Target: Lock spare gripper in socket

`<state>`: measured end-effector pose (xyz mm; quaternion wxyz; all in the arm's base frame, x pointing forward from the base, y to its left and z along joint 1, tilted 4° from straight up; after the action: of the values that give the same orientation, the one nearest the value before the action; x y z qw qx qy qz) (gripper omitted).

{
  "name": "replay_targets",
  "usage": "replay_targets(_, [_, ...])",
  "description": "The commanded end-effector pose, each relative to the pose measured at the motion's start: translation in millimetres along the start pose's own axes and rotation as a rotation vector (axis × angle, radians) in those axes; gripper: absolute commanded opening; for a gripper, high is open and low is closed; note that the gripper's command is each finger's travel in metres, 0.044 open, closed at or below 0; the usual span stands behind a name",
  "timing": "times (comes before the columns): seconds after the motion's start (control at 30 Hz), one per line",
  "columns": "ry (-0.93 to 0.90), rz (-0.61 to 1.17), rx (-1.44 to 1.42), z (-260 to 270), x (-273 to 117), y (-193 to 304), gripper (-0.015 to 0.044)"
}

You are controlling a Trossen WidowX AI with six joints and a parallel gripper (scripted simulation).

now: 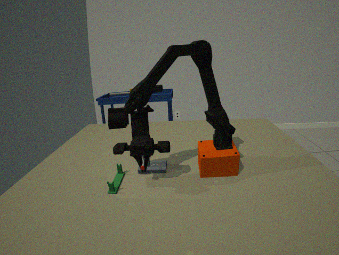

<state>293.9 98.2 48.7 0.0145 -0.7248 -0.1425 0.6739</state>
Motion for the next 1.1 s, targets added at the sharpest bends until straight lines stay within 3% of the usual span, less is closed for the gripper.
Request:
replay_targets(0.0, [0.004, -0.009, 0.001, -3, -2, -3, 0.0000])
replay_targets(1.07, [-0.017, -0.009, 0.006, -8, -1, -23, 0.0000])
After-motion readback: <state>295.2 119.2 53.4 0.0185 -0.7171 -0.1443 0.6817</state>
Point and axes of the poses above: the point midway between the two fingers, 35 mm back from their tips, its own x axis out along the fingers, its own z axis across the jaws, y = z × x, the point moved 3 cm from there along -x, back along the fingers, and after that the axes turned 9 degrees about -x, right-handed, at the moved point
